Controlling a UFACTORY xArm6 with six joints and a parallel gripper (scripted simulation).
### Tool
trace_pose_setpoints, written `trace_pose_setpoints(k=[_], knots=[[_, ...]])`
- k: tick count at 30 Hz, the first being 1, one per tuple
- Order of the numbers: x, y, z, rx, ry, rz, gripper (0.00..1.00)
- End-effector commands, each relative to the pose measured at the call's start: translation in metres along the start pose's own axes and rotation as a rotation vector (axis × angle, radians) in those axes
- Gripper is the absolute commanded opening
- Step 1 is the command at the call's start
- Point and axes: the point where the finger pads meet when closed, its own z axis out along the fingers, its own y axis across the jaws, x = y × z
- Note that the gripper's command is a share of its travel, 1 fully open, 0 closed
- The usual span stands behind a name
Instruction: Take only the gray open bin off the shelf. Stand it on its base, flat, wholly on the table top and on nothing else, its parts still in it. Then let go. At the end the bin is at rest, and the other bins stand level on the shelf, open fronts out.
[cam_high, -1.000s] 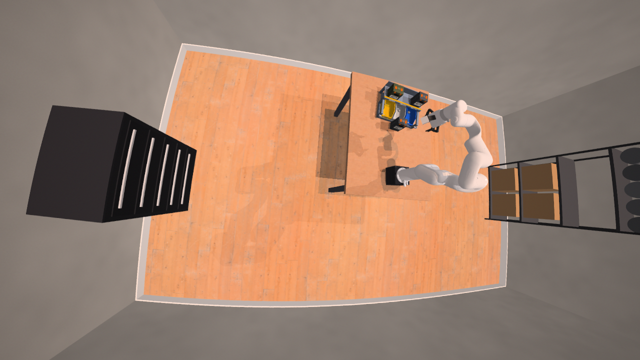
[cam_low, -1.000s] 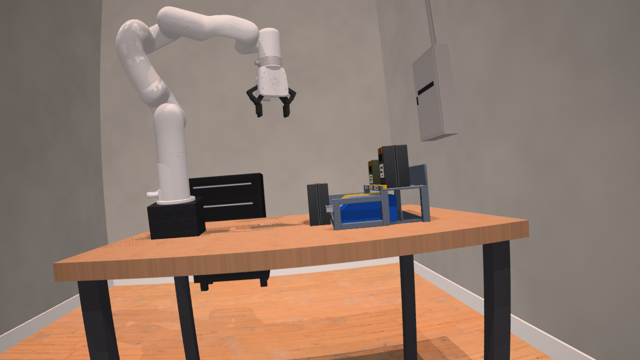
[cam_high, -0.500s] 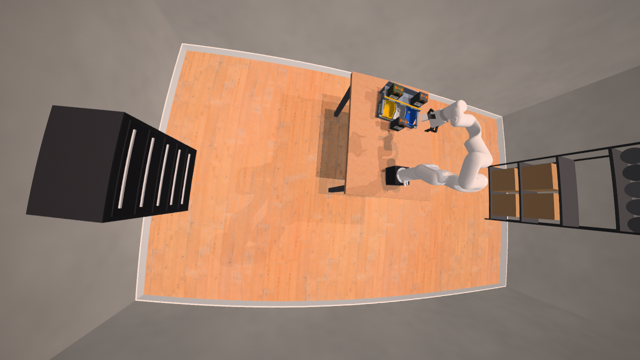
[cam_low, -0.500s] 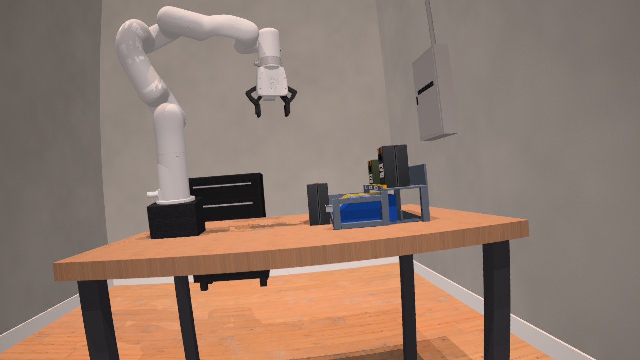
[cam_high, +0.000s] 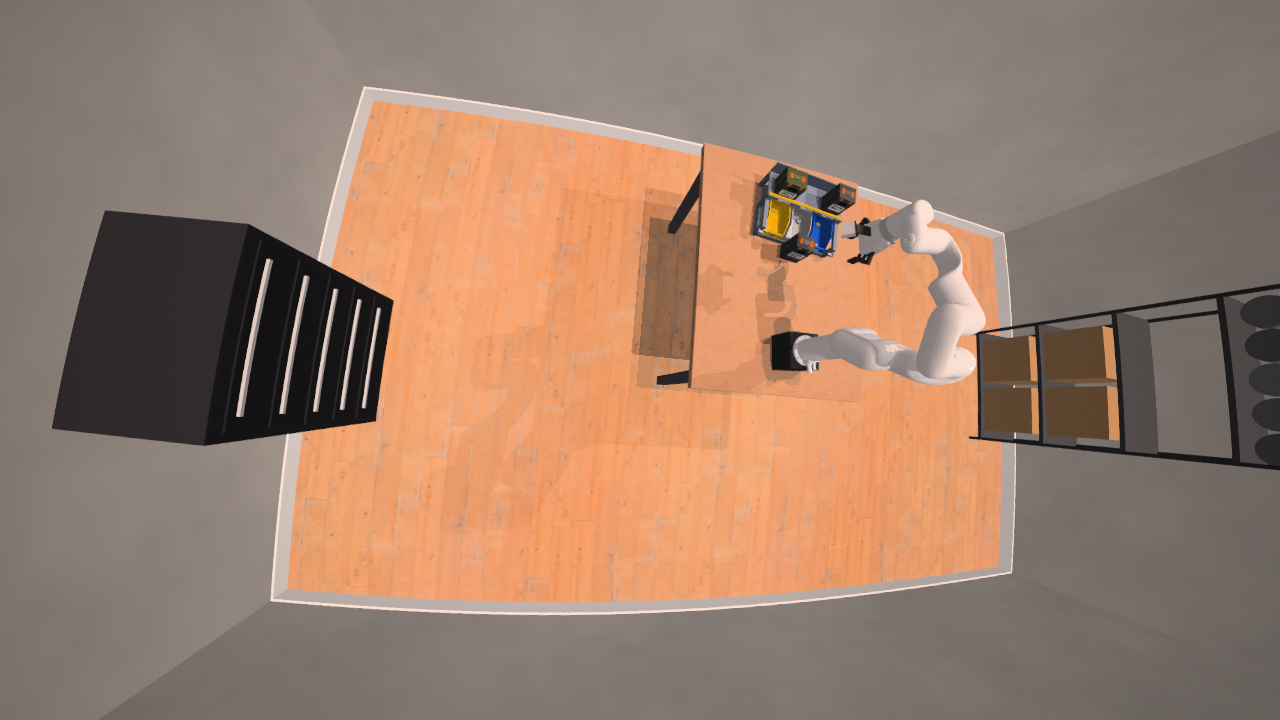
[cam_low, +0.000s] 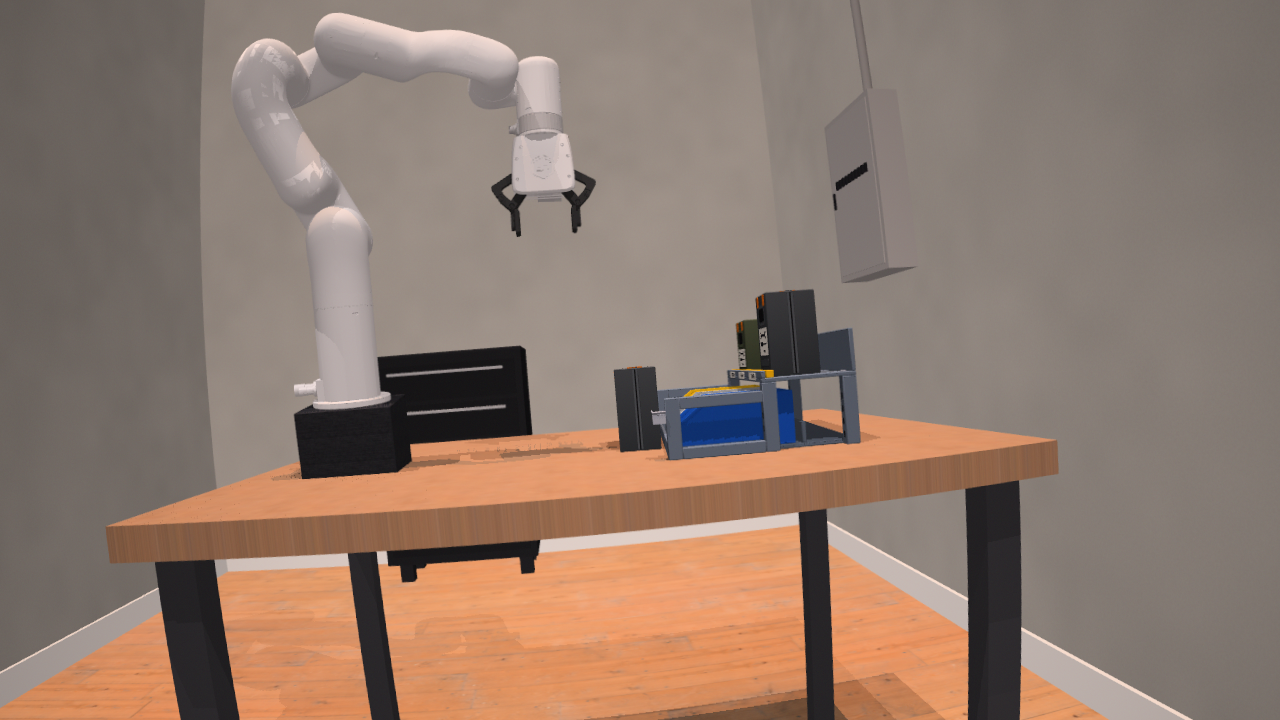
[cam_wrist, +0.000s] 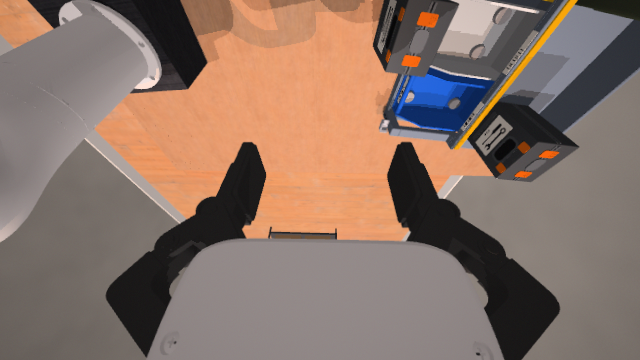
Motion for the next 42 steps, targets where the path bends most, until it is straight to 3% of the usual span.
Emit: trace_pose_setpoints(k=[1,13,18,30,35,42], knots=[[0.0,0.0009,-0.0014,-0.004,0.0,0.219,1.0],[0.0,0.0009,-0.0014,-0.004,0.0,0.219,1.0],[0.0,0.0009,-0.0014,-0.004,0.001,0.477,1.0],[0.0,0.0009,-0.0014,-0.004,0.001,0.477,1.0],[0.0,0.0009,-0.0014,-0.004,0.001,0.736,1.0],[0.0,0.0009,-0.0014,-0.004,0.001,0.736,1.0]])
